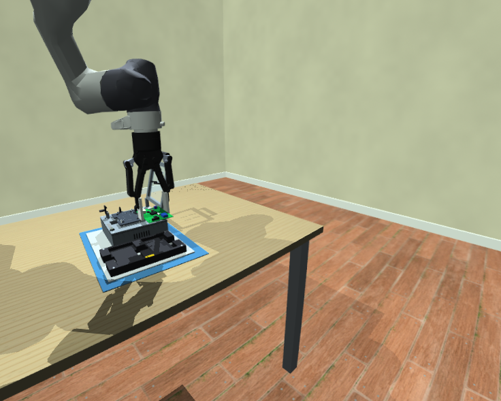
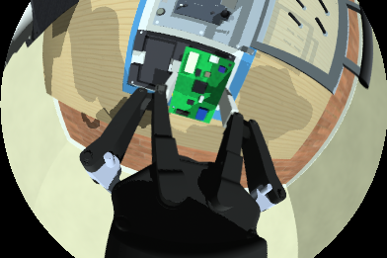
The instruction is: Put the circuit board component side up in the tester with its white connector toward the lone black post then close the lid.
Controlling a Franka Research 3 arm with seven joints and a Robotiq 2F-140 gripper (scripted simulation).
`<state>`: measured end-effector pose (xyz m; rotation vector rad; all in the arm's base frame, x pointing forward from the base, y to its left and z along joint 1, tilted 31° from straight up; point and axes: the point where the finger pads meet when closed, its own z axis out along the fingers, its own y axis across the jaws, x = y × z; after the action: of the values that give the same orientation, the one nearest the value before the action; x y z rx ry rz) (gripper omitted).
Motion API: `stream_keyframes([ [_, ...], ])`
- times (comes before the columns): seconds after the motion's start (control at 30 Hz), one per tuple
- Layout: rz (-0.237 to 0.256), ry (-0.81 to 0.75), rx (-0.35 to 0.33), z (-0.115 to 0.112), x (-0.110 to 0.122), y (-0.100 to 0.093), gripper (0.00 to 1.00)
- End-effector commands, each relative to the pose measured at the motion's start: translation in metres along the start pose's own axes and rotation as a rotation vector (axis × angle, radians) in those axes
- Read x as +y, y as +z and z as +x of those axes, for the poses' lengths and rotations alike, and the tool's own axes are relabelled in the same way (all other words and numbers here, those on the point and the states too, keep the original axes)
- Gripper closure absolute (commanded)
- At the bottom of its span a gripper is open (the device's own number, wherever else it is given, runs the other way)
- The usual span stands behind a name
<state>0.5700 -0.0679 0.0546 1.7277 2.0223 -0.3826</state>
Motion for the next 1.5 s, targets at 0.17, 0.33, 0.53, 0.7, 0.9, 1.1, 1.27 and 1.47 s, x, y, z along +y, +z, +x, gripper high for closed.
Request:
stream_keyframes([
  [0.17, 0.002, 0.004, -0.002, 0.014, -0.004, -0.001, 0.54],
  [0.33, 0.002, 0.004, -0.002, 0.027, -0.007, -0.002, 0.54],
  [0.53, 0.002, 0.004, -0.002, 0.039, -0.01, -0.003, 0.54],
  [0.7, 0.002, 0.004, -0.002, 0.056, -0.014, -0.004, 0.54],
  [0.9, 0.002, 0.004, -0.002, 0.077, -0.019, -0.006, 0.54],
  [1.1, 0.002, 0.004, -0.002, 0.091, -0.023, -0.007, 0.54],
  [1.27, 0.002, 0.004, -0.002, 0.108, -0.027, -0.008, 0.54],
  [1.47, 0.002, 0.004, -0.002, 0.127, -0.031, -0.01, 0.54],
])
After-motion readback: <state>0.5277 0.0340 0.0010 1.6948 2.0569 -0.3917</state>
